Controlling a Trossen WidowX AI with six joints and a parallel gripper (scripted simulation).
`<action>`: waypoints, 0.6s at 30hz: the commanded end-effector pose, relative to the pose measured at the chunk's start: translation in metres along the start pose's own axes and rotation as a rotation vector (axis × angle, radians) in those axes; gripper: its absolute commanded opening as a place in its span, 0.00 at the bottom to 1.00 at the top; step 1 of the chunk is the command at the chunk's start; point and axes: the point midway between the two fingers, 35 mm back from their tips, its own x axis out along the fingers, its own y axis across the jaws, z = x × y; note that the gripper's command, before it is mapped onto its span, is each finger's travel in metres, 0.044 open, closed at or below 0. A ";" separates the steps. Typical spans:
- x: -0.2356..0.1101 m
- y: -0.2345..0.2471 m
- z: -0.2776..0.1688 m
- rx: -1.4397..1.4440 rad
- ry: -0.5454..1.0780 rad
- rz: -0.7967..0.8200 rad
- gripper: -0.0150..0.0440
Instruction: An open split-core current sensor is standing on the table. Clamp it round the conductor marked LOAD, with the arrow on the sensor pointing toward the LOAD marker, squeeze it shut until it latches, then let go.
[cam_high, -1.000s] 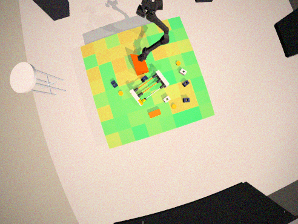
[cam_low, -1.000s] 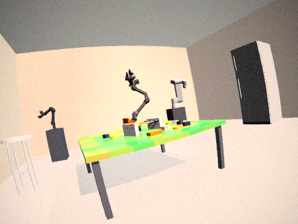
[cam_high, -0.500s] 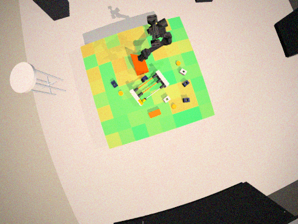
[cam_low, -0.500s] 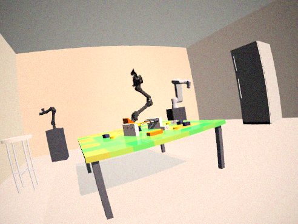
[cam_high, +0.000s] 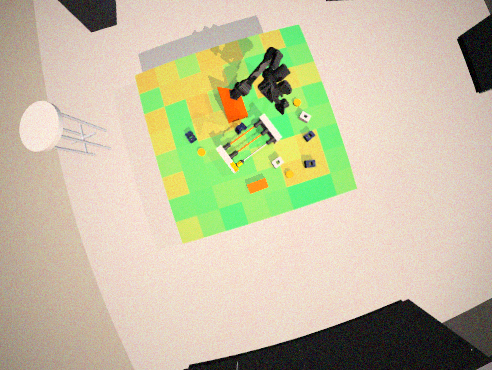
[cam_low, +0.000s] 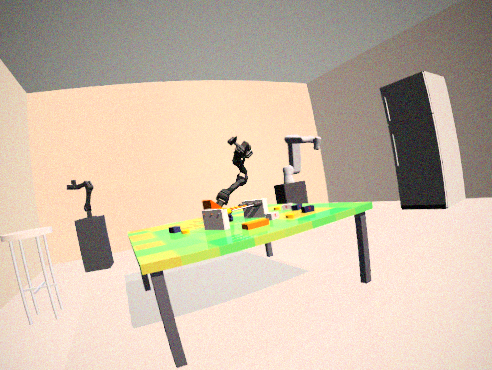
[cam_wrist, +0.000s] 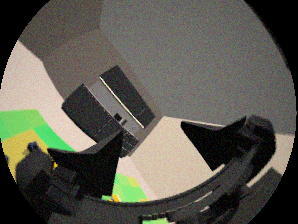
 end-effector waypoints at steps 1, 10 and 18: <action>-0.011 0.049 -0.013 0.092 0.039 0.083 1.00; -0.046 0.134 -0.039 0.218 0.131 0.250 1.00; -0.003 0.148 -0.092 0.169 0.419 0.337 1.00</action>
